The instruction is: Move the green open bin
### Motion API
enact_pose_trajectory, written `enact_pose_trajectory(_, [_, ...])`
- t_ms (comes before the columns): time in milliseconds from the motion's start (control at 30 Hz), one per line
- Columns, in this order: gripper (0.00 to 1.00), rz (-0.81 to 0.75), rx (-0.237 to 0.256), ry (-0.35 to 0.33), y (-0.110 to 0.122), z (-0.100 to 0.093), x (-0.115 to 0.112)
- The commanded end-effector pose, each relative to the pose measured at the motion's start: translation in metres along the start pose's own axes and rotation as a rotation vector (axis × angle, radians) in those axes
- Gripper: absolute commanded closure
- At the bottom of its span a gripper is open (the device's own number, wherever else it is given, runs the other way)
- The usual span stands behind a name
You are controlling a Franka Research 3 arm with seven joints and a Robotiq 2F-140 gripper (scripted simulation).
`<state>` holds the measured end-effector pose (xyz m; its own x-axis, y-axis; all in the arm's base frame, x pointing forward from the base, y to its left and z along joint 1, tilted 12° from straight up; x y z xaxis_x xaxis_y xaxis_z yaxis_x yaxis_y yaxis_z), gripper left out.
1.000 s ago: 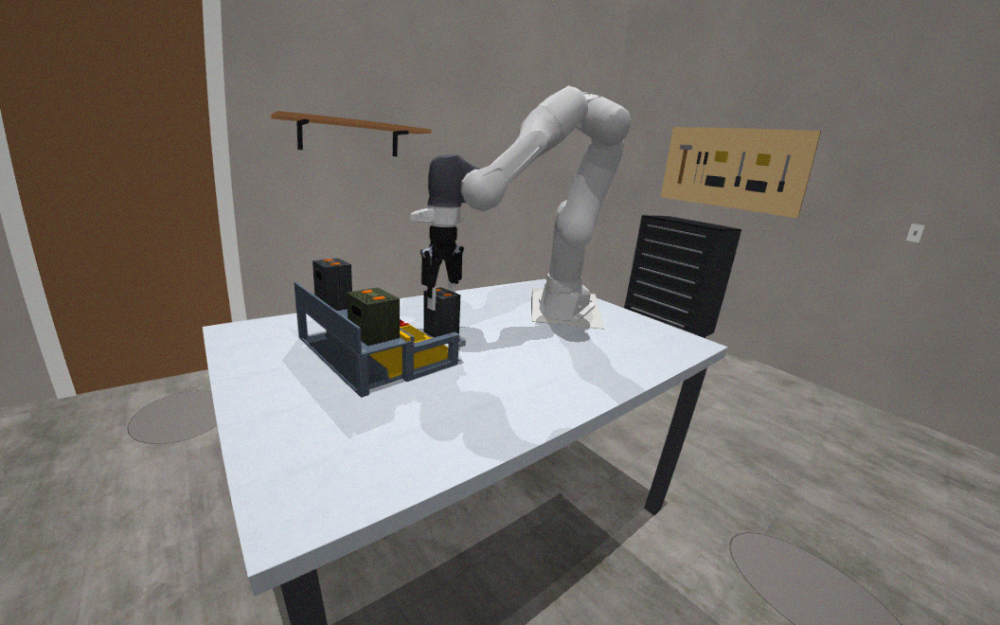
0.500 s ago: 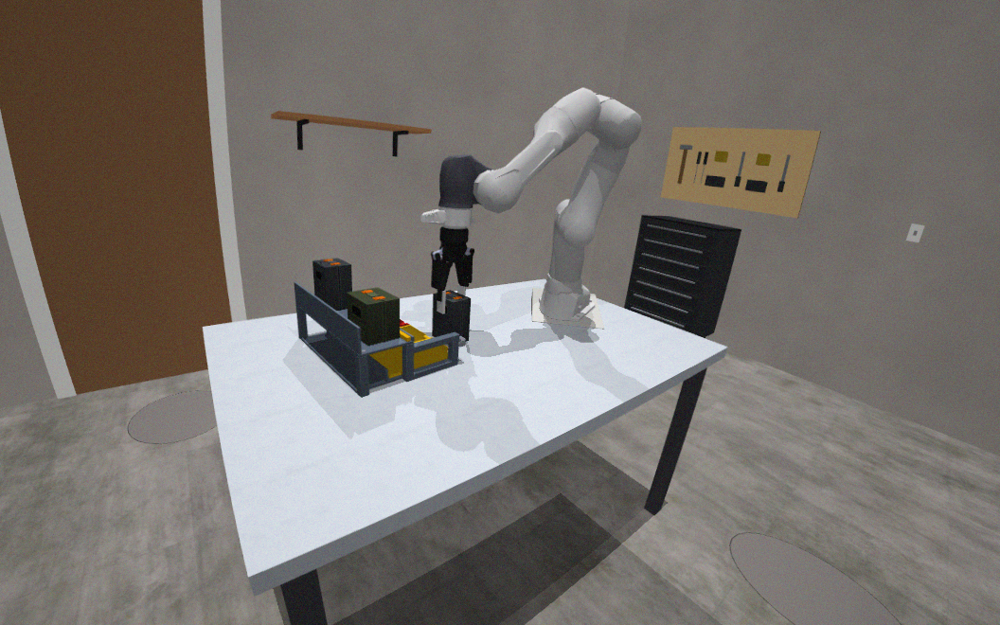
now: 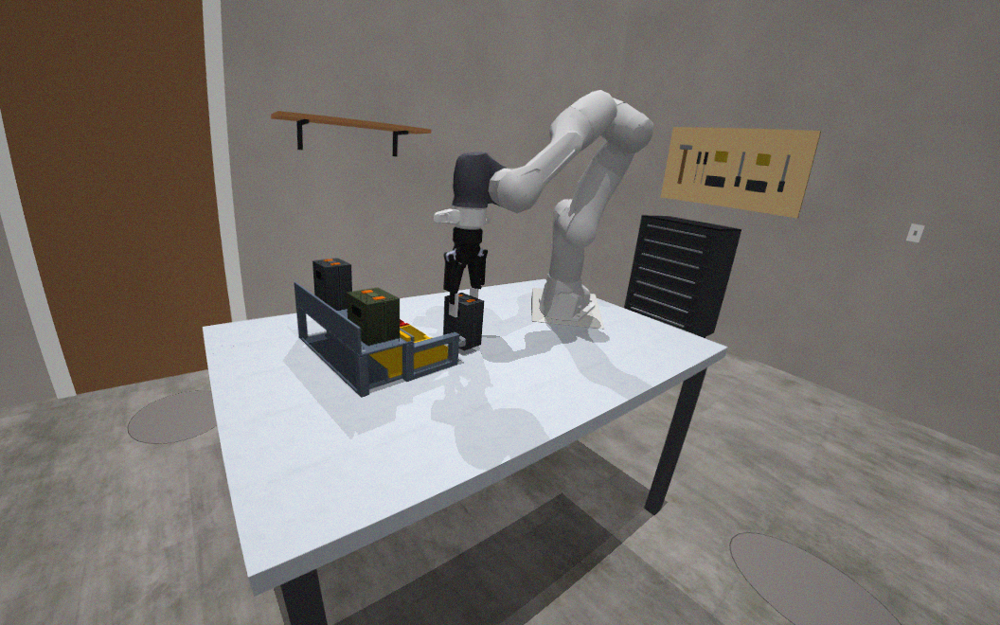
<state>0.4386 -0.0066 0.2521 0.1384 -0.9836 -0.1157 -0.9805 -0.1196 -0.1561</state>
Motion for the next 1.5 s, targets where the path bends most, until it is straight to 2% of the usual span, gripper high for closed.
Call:
enact_pose_trajectory(0, [1.00, 0.040, 0.009, 0.001, -0.003, -0.004, 0.001])
enact_pose_trajectory(100, [1.00, 0.016, 0.001, -0.001, -0.001, -0.002, -0.003])
enact_pose_trajectory(233, [1.00, 0.040, 0.009, 0.001, -0.007, -0.010, -0.013])
enact_pose_trajectory(633, [1.00, 0.040, 0.009, 0.001, -0.007, -0.010, -0.013])
enact_pose_trajectory(667, [1.00, 0.027, -0.002, -0.002, -0.003, -0.005, -0.011])
enact_pose_trajectory(800, [1.00, 0.040, 0.009, 0.001, -0.007, -0.009, -0.004])
enact_pose_trajectory(1200, [1.00, 0.040, 0.009, 0.001, -0.007, -0.009, -0.004])
enact_pose_trajectory(1233, [1.00, 0.040, -0.002, -0.005, -0.003, -0.005, -0.005])
enact_pose_trajectory(1467, [1.00, 0.040, 0.009, 0.001, -0.007, -0.009, 0.002])
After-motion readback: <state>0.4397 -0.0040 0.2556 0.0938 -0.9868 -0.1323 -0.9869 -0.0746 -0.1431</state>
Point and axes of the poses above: the point where the finger pads meet when closed, its own z axis out along the fingers, its own y axis across the jaws, x = y × z, the point moved 7 cm from there along -z, back along the fingers, and after that the axes turned 4 degrees about -z, right-handed, at the moved point
